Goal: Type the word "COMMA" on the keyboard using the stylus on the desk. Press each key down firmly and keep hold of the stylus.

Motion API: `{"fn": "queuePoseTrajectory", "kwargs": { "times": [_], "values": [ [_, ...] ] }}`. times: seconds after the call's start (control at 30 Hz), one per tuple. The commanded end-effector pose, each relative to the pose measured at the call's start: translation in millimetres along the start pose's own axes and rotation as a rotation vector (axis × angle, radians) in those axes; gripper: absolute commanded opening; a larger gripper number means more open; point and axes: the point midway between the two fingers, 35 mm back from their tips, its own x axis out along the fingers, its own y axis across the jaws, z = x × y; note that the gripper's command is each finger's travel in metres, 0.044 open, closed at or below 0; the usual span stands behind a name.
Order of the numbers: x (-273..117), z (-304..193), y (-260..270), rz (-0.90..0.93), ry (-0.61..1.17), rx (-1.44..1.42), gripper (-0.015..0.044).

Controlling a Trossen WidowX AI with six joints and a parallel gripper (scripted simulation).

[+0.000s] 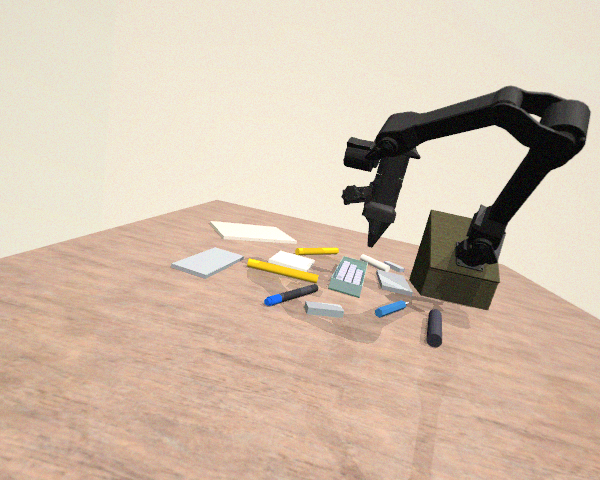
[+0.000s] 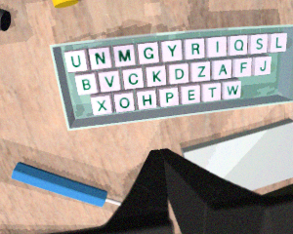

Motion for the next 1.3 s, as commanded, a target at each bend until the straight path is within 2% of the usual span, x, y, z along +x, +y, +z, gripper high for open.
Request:
{"fn": "queuePoseTrajectory", "kwargs": {
  "times": [0.0, 0.07, 0.2, 0.33, 0.63, 0.73, 0.83, 1.07, 1.27],
  "values": [
    [2, 0, 0, 0.000, 0.002, 0.003, 0.0000],
    [1, 0, 0, -0.001, -0.001, -0.004, 0.0000],
    [1, 0, 0, -0.001, 0.000, -0.004, 0.0105],
    [1, 0, 0, -0.001, 0.000, -0.004, 0.0000],
    [1, 0, 0, 0.000, 0.000, -0.004, 0.0000],
    [1, 0, 1, -0.003, 0.003, 0.010, 0.0079],
    [6, -5, 10, -0.042, 0.037, 0.204, 0.0150],
    [18, -21, 35, -0.200, 0.076, 0.776, 0.0150],
    [27, -38, 56, -0.354, 0.018, 1.252, 0.0150]
  ]
}}
